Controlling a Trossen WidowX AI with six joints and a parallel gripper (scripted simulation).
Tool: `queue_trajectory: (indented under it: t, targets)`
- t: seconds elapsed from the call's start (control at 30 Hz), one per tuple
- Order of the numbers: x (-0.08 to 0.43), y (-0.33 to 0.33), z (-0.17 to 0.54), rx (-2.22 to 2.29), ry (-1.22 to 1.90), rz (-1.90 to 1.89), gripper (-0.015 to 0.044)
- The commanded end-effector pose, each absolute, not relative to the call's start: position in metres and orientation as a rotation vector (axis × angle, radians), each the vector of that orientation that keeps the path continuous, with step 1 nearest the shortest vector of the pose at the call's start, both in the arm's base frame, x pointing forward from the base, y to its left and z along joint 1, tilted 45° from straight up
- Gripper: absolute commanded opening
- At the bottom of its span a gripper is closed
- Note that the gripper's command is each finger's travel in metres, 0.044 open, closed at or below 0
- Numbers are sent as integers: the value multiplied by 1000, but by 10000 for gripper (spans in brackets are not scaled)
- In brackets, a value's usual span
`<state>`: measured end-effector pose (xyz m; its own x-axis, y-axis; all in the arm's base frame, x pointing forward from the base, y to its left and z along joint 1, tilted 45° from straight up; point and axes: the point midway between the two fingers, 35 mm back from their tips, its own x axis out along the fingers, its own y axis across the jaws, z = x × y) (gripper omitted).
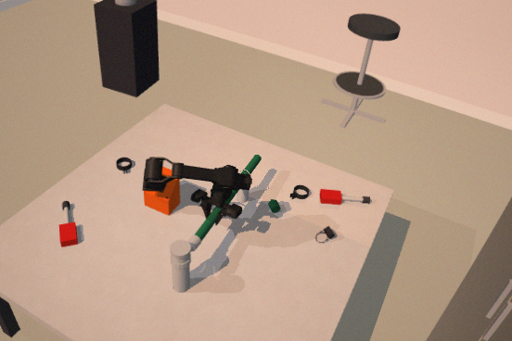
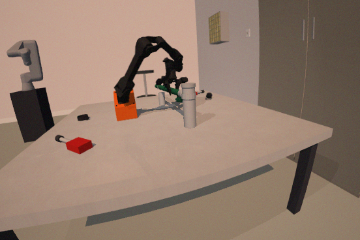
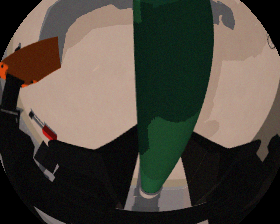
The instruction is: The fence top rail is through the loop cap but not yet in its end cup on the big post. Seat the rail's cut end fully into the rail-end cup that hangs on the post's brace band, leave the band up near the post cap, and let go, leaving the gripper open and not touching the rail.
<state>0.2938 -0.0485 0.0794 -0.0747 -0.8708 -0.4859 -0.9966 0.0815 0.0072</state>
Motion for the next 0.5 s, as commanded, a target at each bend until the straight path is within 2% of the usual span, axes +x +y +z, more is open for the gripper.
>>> queue_trajectory:
  t: [0.0,0.47]
  targets:
    - [294,-48,80,-1850,2012,485,0]
    - [293,-48,83,-1852,2016,478,0]
